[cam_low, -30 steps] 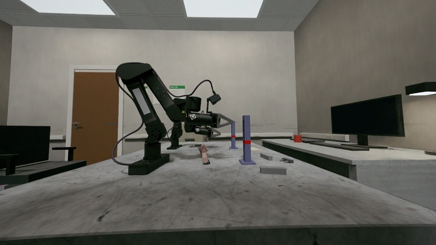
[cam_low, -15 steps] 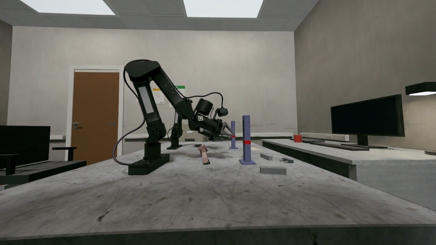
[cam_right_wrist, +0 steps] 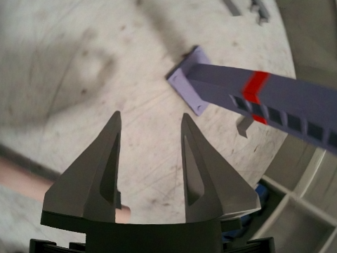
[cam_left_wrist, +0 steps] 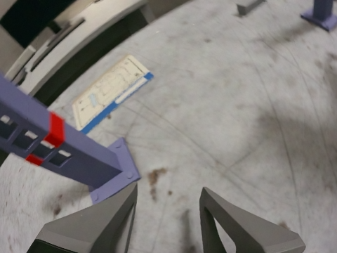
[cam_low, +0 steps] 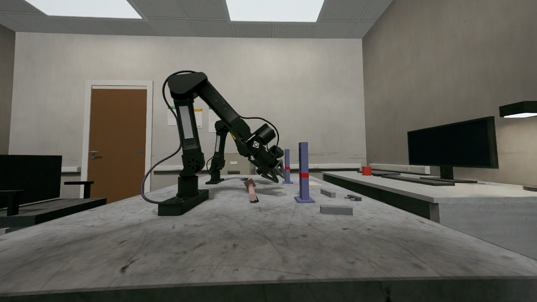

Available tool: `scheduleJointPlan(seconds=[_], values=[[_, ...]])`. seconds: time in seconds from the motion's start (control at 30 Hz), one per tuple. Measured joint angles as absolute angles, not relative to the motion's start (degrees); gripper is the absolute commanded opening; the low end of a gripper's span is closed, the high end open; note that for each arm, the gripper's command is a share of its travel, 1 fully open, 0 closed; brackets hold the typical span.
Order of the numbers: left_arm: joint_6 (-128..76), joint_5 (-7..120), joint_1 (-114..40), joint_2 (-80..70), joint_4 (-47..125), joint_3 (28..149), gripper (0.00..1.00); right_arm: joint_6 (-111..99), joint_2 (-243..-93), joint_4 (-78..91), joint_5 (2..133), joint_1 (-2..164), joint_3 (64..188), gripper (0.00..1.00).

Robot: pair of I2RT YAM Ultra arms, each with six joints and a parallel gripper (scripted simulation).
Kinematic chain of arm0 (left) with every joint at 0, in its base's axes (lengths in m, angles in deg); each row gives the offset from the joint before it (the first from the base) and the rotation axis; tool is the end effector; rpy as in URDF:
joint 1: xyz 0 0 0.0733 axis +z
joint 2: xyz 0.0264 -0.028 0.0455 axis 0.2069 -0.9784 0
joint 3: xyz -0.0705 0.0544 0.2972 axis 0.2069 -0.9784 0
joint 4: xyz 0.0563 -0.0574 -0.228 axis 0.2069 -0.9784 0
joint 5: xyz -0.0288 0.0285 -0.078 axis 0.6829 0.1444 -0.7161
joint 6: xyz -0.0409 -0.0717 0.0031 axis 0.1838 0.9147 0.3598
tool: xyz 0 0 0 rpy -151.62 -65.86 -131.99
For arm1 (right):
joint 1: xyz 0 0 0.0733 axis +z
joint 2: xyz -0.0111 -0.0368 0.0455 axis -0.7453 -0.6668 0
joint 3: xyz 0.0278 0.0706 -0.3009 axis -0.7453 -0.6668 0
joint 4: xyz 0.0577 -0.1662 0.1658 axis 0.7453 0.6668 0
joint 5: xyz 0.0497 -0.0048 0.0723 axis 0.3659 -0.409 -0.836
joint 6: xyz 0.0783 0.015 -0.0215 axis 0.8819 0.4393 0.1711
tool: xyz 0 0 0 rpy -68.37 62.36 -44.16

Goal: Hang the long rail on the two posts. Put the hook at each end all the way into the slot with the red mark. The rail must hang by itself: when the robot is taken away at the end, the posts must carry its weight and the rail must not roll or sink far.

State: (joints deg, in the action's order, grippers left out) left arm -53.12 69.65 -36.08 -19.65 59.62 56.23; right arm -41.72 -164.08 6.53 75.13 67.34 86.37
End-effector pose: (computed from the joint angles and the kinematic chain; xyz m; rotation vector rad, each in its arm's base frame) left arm 0.3206 -0.1280 0.1708 0.8518 2.0889 0.2212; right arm 0.2431 0.0811 0.1836 -1.1152 2.2022 -0.1962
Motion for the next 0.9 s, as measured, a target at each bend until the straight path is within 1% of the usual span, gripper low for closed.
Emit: scheduleJointPlan(seconds=[0.3,0.57,0.9], values=[[-62.04,65.48,-36.8,-20.72,38.97,66.29,0.48,-54.5,-169.66,25.91,73.84,67.86,95.85,0.48],[-68.97,62.5,-37.15,-22.32,22.29,73.37,0.48,-63.33,-173.77,40.05,73.07,68.28,102.28,0.48],[-79.53,57.87,-37.83,-23.74,-1.82,85.52,0.48,-75.38,-179.71,58.44,71.76,68.7,112.29,0.48]])
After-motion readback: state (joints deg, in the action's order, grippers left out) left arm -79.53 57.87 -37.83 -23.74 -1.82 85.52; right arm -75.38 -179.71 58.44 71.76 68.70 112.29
